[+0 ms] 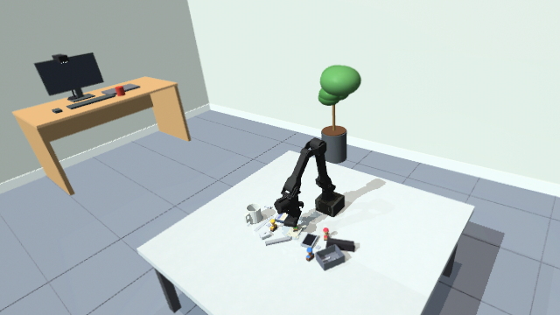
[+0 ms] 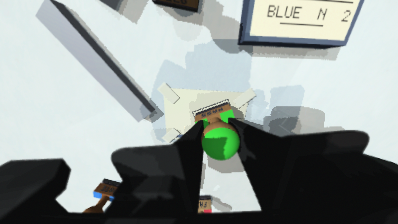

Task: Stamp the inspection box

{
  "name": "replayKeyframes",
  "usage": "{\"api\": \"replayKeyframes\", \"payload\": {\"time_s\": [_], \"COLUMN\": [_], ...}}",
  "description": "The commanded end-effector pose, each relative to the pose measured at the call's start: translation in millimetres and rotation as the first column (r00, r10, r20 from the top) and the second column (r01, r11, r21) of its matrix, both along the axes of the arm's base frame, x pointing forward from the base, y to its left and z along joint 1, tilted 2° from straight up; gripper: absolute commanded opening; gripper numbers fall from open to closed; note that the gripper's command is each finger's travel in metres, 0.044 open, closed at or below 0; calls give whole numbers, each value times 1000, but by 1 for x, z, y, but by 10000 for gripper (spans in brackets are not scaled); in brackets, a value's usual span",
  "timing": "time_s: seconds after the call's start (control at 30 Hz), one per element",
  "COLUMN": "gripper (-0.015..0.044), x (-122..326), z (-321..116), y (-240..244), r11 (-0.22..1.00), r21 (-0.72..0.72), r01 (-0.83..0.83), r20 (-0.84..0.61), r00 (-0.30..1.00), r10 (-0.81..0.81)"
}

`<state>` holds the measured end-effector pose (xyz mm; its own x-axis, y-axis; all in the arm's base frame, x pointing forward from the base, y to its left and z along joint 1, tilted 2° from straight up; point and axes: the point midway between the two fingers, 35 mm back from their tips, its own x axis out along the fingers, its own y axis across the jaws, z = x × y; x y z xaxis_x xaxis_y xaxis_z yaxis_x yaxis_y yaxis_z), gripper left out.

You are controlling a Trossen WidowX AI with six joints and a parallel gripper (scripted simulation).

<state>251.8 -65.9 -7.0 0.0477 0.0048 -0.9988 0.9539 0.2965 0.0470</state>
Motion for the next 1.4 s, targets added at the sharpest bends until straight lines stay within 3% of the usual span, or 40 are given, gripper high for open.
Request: {"api": "replayKeyframes", "payload": {"time_s": [0.0,1.37], "gripper": [0,0], "x": [1,1], "z": [-1,5], "y": [0,0], "r11": [1000,1000], "r21": [2,2], "r01": [5,5], "r20": [5,5], "r00": [1000,1000], "r10": [-5,-5]}}
